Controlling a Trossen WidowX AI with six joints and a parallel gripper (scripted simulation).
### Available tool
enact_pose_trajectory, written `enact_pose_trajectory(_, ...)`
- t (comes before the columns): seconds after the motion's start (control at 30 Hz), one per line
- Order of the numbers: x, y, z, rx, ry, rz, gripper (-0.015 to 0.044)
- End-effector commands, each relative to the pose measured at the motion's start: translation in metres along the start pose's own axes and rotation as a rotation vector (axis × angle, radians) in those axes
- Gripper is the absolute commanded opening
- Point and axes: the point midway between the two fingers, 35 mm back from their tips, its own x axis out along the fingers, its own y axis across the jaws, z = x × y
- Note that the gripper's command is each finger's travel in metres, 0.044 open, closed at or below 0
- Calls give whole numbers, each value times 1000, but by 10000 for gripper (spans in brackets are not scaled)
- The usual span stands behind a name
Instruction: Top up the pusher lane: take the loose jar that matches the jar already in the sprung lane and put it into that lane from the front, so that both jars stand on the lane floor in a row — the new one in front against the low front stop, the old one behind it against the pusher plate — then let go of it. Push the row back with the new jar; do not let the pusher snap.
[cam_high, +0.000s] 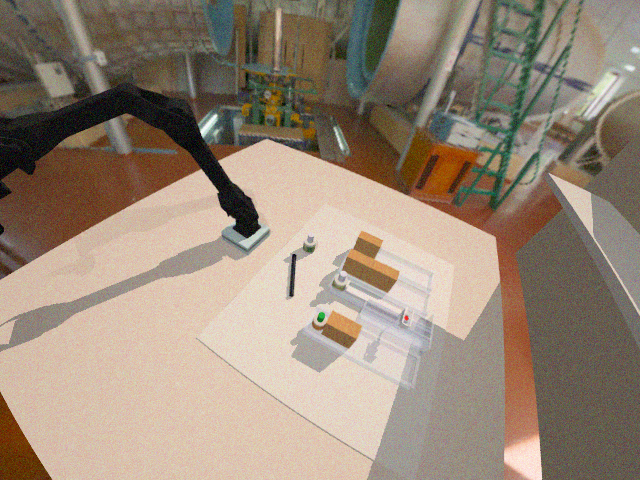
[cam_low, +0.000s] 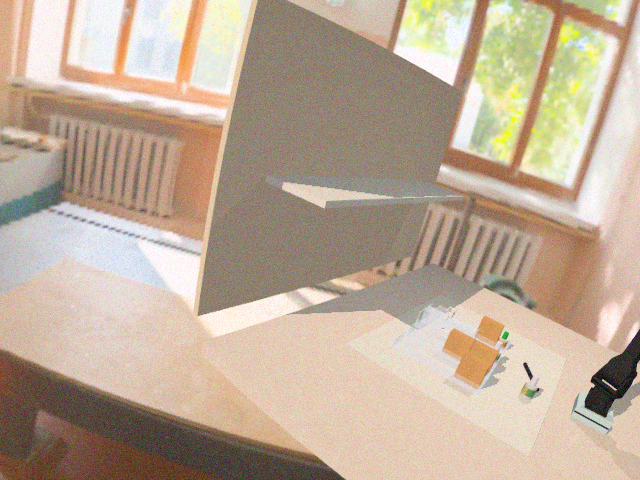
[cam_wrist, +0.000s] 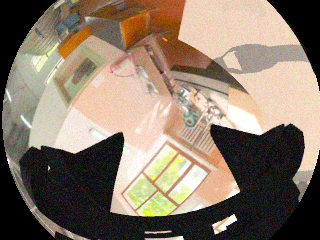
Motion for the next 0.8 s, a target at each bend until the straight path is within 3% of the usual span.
enact_pose_trajectory(0.0,-4,-60,-43,-141,39,-118,440)
enact_pose_trajectory(0.2,-25,-146,-98,-348,117,-280,440)
enact_pose_trajectory(0.53,-84,-254,-147,-610,266,-502,440)
enact_pose_trajectory(0.77,-156,-349,-176,-905,434,-674,440)
